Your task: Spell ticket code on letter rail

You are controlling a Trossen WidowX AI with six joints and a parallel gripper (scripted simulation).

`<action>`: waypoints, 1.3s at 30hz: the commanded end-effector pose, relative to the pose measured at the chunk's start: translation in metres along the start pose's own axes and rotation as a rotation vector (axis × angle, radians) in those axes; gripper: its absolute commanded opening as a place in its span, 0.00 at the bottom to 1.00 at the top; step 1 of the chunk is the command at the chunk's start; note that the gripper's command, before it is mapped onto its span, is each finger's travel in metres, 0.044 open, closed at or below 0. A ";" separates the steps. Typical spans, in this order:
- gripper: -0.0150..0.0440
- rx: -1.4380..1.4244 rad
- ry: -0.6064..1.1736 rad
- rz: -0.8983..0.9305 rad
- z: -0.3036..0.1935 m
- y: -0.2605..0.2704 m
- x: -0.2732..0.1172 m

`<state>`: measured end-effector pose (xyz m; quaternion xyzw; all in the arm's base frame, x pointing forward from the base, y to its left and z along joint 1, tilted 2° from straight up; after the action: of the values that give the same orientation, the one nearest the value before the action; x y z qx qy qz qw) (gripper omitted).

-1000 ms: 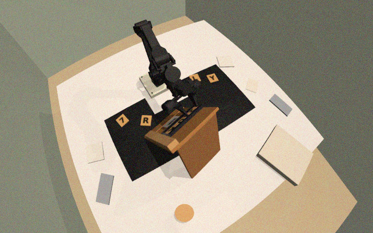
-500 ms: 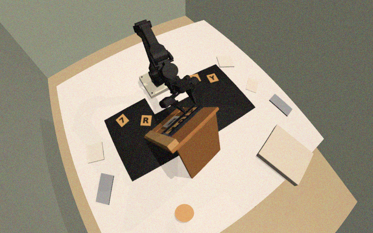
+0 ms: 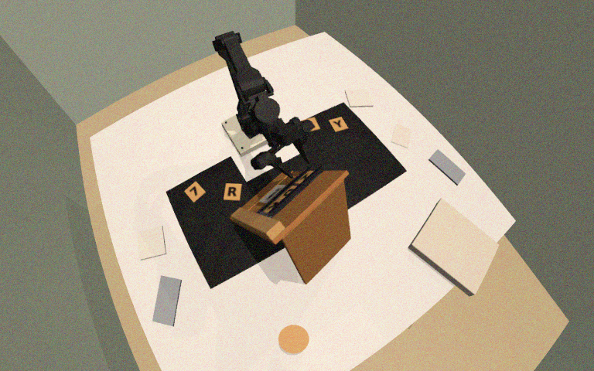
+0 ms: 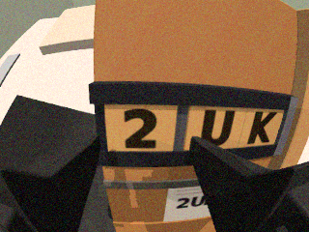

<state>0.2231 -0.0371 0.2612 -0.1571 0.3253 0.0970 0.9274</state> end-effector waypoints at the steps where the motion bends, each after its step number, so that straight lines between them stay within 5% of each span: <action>1: 0.75 -0.006 -0.002 0.006 0.000 0.000 -0.003; 30: 0.75 -0.006 -0.001 0.006 0.001 0.002 -0.019; 39: 0.35 -0.001 0.000 0.001 0.000 0.001 -0.017</action>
<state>0.2098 -0.0377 0.2723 -0.1575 0.3255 0.0976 0.9272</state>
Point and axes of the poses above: the point midway between the two fingers, 35 mm back from their tips, its own x axis out along the fingers, its own y axis across the jaws, z = x × y, the point moved 10 cm from there along -x, back along the fingers, and after that the axes turned 14 degrees about -x, right-handed, at the moved point
